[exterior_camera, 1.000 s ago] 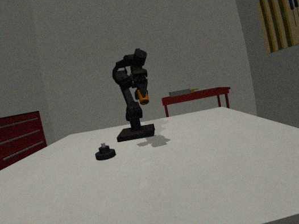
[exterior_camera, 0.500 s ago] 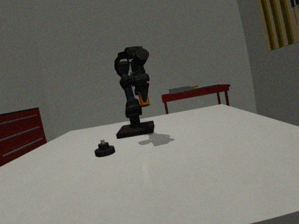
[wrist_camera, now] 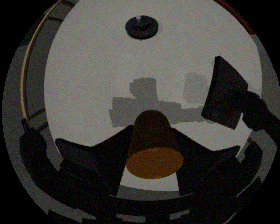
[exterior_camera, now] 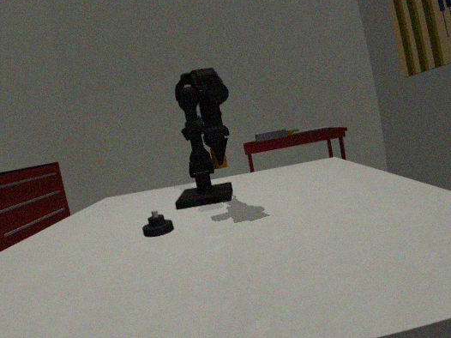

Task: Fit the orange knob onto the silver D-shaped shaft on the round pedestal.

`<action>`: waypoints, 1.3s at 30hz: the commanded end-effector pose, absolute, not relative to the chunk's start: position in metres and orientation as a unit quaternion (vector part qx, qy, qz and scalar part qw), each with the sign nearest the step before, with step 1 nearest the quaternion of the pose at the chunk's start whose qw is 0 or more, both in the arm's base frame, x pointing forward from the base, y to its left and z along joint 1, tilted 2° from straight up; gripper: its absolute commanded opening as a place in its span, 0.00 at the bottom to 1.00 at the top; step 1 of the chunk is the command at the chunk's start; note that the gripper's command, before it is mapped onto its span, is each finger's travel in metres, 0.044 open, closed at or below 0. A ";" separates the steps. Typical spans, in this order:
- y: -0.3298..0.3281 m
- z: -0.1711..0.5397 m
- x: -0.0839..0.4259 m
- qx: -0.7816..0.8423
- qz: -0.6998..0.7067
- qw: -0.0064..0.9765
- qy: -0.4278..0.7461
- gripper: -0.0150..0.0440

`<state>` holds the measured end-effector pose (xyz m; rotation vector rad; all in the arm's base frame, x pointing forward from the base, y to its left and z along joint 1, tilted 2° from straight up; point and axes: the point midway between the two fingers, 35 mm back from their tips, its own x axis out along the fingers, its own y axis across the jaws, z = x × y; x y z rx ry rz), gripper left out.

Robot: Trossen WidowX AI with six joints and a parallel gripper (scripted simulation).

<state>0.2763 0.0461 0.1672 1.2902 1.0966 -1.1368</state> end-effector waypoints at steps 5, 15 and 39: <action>0.047 0.147 0.284 0.532 -0.481 0.515 0.469 0.25; 0.048 0.099 0.295 0.529 -0.484 0.512 0.473 0.25; 0.046 0.033 0.299 0.523 -0.492 0.507 0.477 0.43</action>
